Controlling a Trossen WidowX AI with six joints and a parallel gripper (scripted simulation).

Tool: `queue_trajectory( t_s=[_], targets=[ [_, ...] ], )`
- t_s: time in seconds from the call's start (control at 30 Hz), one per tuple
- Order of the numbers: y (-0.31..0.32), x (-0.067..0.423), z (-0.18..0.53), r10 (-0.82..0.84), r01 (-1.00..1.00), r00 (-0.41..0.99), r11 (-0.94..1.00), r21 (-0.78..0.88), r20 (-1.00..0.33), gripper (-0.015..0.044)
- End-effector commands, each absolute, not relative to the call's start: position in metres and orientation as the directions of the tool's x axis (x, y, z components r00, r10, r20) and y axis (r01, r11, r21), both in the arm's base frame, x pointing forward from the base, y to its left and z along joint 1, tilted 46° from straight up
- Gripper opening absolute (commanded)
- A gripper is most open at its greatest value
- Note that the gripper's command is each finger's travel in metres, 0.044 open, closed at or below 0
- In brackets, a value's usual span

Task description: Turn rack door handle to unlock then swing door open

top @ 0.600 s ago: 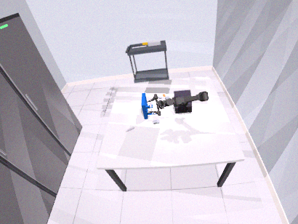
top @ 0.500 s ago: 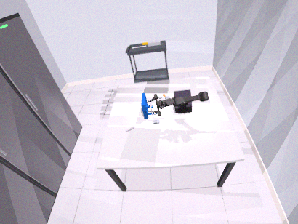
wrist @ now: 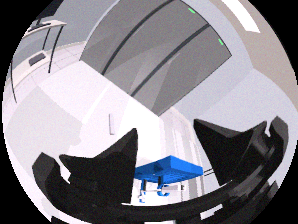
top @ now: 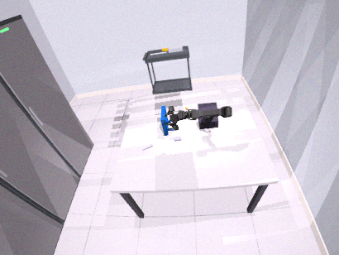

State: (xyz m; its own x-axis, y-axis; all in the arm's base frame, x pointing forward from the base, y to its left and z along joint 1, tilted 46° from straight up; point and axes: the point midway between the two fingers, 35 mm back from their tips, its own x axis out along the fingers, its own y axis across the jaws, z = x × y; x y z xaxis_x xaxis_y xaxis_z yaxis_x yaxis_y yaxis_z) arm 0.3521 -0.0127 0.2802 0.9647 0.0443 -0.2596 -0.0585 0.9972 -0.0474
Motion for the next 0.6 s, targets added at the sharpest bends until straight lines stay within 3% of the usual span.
queue_trajectory(
  t_s=[0.0,0.57],
  targets=[
    [-0.02,0.362,0.262,0.059,-0.085,0.928,0.995,-0.056,-0.368,0.0299],
    [-0.047,0.374,0.193,0.165,-0.181,0.692,0.982,0.052,-0.703,0.0299]
  ],
)
